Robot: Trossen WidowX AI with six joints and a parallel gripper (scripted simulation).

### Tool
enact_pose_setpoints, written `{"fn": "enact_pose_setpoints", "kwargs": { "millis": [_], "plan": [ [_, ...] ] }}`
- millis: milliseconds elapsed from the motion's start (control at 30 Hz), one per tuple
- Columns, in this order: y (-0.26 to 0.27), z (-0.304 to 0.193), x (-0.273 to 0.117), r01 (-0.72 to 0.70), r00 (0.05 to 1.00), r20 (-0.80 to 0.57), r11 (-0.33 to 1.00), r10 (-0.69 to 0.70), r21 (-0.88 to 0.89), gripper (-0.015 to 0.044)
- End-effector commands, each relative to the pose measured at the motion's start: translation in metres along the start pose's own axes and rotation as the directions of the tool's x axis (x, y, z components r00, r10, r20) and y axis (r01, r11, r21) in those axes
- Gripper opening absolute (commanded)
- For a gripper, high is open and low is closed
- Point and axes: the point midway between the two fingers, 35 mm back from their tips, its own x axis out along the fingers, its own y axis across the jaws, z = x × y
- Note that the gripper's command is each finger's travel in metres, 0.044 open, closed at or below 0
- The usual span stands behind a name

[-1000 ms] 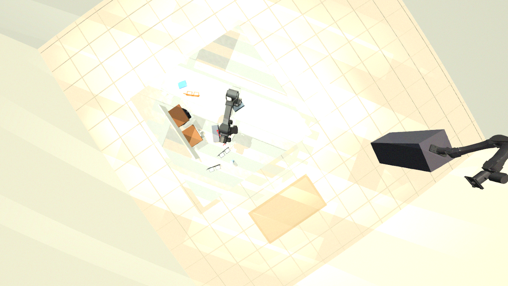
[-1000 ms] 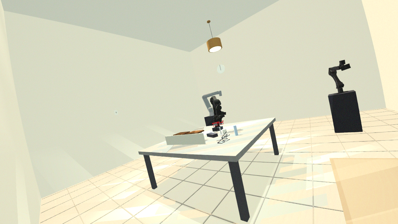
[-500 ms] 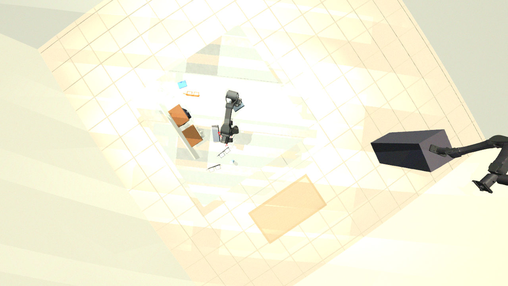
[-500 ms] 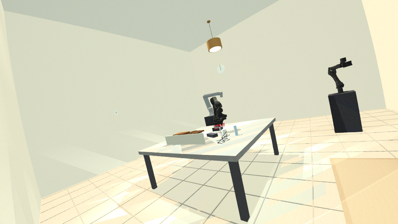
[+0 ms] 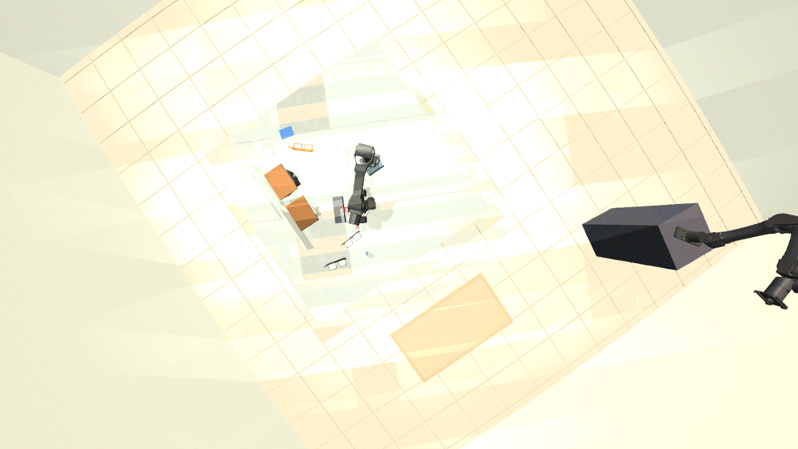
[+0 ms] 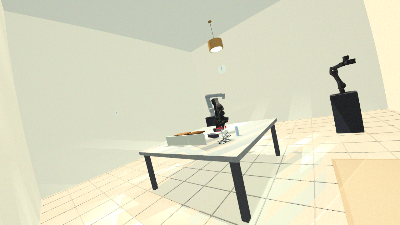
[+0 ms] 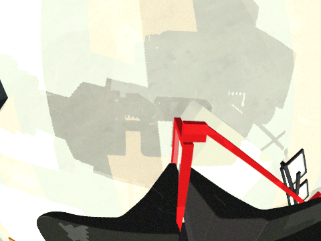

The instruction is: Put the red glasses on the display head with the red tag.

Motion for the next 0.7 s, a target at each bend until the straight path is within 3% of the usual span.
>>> {"fn": "enact_pose_setpoints", "kwargs": {
  "millis": [0, 667],
  "plan": [
    [0.003, 0.004, 0.001, 0.0, 1.0, 0.005, 1.0, 0.0, 0.003, 0.0],
    [0.011, 0.016, 0.001, 0.0, 1.0, 0.006, 1.0, 0.0, 0.003, 0.0]
  ]
}}
